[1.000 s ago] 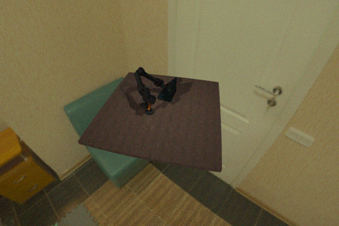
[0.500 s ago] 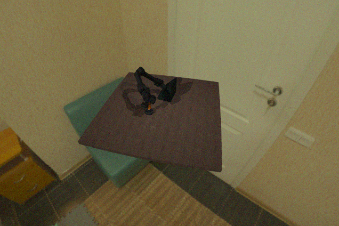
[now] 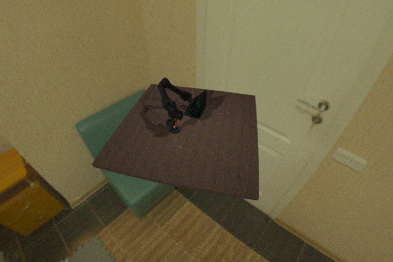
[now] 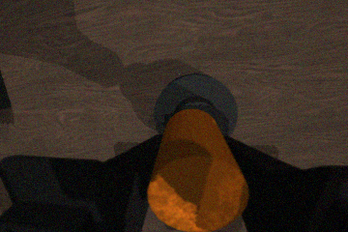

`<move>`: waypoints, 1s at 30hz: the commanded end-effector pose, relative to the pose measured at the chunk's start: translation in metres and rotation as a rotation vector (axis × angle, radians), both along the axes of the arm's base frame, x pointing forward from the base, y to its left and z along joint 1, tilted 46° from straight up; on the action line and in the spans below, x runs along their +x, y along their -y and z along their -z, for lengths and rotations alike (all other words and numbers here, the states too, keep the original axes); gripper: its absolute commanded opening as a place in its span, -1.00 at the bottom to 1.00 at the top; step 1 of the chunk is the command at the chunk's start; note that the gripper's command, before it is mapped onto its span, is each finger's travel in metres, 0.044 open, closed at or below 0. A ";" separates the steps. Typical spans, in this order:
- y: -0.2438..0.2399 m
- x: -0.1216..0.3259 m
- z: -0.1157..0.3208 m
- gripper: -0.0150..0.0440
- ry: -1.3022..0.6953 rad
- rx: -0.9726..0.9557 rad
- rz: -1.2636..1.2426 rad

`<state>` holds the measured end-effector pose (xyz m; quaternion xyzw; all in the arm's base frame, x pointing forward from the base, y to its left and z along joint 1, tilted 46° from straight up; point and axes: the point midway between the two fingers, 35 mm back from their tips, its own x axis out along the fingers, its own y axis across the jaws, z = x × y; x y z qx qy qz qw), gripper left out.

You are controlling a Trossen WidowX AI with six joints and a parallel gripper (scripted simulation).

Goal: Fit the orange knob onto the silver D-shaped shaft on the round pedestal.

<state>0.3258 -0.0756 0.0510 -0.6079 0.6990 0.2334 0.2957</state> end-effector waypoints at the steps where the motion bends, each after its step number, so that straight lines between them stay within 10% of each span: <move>1: -0.003 0.002 -0.001 -0.49 -0.047 0.009 -0.055; 30: 0.003 0.010 -0.003 -0.49 -0.046 0.008 -0.055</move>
